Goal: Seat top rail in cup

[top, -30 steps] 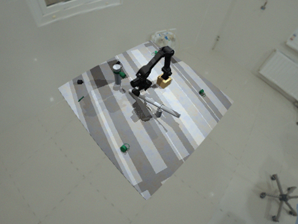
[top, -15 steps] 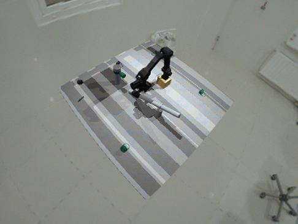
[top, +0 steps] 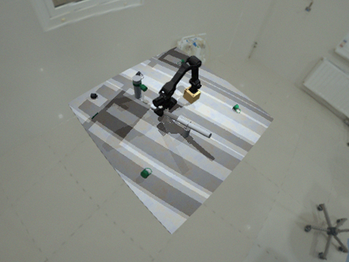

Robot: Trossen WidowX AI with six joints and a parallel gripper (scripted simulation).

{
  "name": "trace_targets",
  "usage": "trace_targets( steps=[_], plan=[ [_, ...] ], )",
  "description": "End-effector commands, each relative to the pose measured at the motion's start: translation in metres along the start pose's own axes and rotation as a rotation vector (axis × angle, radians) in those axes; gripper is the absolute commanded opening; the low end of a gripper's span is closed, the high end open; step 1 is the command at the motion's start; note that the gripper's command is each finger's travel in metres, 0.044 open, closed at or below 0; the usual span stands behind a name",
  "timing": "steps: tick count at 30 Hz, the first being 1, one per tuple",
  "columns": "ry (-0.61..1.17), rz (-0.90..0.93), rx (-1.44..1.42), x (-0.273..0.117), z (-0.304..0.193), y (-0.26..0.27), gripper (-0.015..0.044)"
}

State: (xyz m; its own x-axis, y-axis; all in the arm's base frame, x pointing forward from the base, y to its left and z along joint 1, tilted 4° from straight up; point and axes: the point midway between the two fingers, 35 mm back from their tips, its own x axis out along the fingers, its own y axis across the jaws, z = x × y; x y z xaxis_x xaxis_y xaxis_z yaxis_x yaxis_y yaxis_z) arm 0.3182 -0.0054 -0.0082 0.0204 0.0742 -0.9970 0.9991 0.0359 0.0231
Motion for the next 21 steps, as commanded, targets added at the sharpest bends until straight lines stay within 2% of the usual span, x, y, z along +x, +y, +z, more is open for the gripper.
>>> trace_targets(
  steps=[1,9,18,21],
  plan=[
    [-0.001,-0.015,0.005,0.0118,0.0003,-0.0036,0.044],
    [-0.001,-0.015,0.005,0.0156,0.0003,-0.0041,0.044],
    [-0.001,-0.015,0.005,0.0155,0.0003,-0.0039,0.0204],
    [-0.001,-0.015,0.005,0.0155,0.0003,-0.0039,0.0184]
  ],
)
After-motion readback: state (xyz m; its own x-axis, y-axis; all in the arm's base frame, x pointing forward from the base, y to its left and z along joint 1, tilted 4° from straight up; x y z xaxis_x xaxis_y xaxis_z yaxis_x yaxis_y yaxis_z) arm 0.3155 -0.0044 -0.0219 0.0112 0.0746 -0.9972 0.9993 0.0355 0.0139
